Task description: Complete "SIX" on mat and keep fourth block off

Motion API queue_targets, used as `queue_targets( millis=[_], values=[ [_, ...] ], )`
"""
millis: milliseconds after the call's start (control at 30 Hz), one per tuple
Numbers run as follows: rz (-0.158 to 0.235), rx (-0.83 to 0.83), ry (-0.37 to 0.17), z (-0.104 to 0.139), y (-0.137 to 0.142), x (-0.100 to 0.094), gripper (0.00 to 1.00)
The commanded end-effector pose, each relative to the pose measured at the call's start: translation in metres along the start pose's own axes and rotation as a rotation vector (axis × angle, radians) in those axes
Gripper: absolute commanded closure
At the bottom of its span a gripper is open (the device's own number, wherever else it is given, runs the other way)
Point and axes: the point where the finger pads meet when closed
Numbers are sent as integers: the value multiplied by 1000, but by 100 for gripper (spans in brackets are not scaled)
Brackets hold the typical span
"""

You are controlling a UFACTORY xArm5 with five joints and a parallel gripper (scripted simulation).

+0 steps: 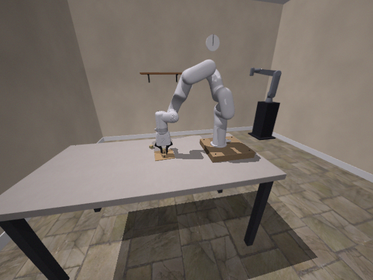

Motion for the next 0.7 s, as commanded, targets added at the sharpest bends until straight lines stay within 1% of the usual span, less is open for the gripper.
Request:
queue_targets(
  millis=[0, 667],
  values=[
    [-5, 0, 1, 0, -2, 1, 79],
    [-5, 0, 1, 0, -2, 3, 79]
  ],
)
Point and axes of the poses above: the point where the finger pads meet when closed, its own x axis out along the fingers, its own y axis across the jaws, z = x × y, and after that the axes turned 10 degrees about -x, right-handed
